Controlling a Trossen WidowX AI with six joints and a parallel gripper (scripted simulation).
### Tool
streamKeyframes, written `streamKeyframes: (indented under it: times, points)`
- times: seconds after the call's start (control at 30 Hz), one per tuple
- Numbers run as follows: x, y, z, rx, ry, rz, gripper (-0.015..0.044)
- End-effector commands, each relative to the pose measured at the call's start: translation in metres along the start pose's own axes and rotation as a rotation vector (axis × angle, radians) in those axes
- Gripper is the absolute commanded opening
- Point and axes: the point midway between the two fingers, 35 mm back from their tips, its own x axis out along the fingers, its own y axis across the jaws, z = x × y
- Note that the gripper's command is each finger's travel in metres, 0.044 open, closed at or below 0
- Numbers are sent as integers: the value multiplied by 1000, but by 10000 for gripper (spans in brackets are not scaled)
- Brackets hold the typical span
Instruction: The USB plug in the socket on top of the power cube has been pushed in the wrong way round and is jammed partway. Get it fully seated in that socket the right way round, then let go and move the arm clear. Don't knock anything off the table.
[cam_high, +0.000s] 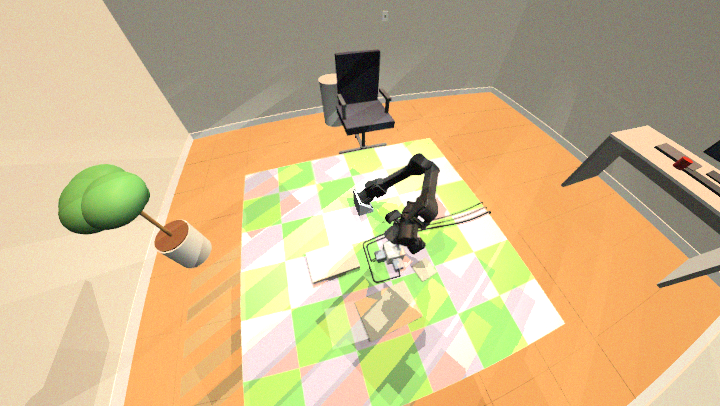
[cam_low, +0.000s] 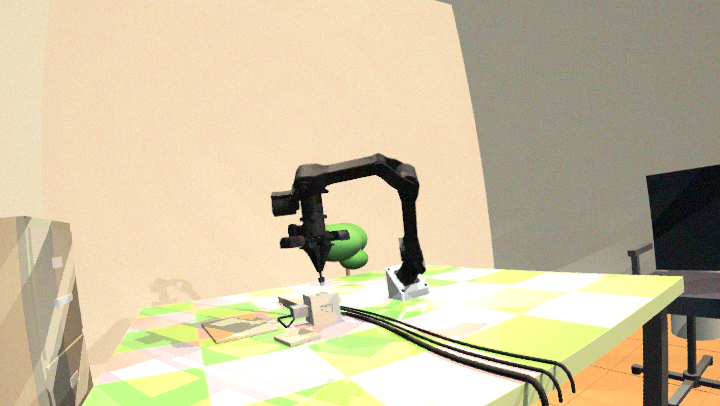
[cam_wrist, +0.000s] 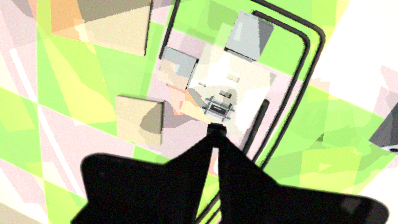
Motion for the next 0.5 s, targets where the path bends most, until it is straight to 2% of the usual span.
streamKeyframes:
  times: [0.0, 0.3, 0.47]
  points:
    - [0, 0, 0, 104, -1, 0, 0]
    - [0, 0, 0, 335, -1, 0, 0]
    - [0, 0, 0, 353, -1, 0, 0]
